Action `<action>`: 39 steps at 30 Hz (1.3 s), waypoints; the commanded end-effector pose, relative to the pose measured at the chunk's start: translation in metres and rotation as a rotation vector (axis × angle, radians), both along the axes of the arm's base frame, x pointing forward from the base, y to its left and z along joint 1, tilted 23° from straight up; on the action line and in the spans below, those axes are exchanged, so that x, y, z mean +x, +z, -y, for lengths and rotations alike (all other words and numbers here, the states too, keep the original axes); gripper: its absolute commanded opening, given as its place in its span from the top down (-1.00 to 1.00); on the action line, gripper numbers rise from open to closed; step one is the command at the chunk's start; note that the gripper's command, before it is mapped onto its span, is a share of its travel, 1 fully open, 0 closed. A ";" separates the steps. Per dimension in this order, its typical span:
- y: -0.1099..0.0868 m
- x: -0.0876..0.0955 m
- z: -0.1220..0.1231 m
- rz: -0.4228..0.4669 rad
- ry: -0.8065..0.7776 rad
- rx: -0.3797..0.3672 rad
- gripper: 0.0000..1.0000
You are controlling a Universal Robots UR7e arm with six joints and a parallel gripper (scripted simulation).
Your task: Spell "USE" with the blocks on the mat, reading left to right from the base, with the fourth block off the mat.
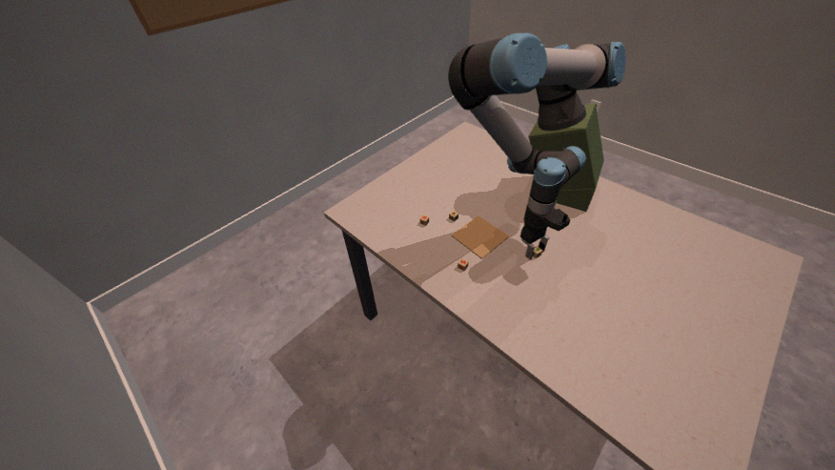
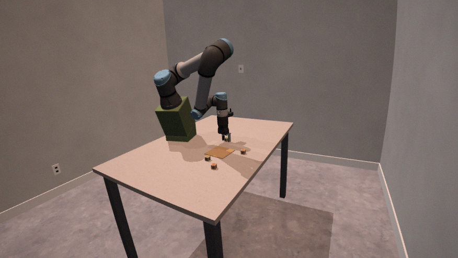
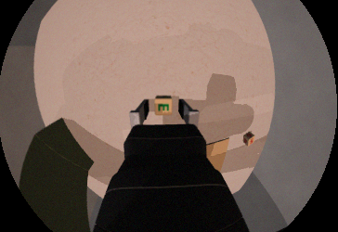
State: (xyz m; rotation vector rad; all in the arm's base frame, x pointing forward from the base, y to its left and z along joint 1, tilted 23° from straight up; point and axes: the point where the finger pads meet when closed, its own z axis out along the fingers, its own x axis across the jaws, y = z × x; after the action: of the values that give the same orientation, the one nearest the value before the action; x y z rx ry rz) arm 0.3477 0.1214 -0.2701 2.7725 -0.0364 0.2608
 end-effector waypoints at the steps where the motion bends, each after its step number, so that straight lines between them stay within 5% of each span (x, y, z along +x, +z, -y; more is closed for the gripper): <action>1: -0.001 0.001 0.000 0.001 0.001 0.000 -1.00; 33: -0.001 0.001 0.000 0.001 0.001 0.000 -1.00; 34: -0.001 0.001 0.000 0.001 0.001 0.000 -0.58; 39: -0.001 0.001 0.000 0.001 0.001 0.000 -0.58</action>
State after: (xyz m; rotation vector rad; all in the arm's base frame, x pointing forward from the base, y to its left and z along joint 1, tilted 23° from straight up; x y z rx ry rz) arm 0.3481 0.1209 -0.2714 2.7725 -0.0363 0.2614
